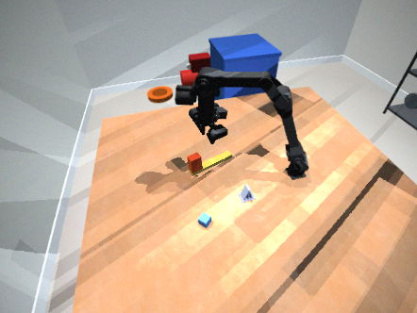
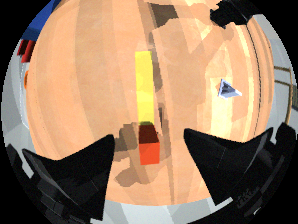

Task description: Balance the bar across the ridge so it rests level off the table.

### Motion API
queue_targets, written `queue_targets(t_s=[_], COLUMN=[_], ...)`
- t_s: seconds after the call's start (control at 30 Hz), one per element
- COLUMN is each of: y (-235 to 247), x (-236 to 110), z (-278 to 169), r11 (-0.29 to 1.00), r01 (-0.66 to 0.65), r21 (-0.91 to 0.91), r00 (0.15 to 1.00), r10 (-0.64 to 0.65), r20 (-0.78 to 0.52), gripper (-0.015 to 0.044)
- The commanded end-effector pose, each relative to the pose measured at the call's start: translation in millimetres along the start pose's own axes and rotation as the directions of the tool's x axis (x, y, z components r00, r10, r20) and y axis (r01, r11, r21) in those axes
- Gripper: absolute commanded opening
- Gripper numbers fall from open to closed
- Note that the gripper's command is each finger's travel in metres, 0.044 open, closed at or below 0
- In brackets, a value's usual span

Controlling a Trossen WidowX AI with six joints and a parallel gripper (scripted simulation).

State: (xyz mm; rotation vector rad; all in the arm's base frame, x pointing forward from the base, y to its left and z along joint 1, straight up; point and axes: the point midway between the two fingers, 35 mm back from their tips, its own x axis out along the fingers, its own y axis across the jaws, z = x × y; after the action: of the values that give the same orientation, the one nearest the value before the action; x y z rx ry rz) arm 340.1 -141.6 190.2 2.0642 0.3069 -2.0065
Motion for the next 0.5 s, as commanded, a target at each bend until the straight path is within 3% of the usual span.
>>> queue_targets(t_s=[0.0,0.47], y=[-0.9,-0.4], x=[7.5,93.3], z=[-3.0,-4.4], r11=[1.000,1.000], r01=[0.011,0.011], r21=[0.005,0.005], r00=[1.000,1.000], r10=[-0.011,-0.011], r20=[0.002,0.002], gripper=[0.0315,0.0315])
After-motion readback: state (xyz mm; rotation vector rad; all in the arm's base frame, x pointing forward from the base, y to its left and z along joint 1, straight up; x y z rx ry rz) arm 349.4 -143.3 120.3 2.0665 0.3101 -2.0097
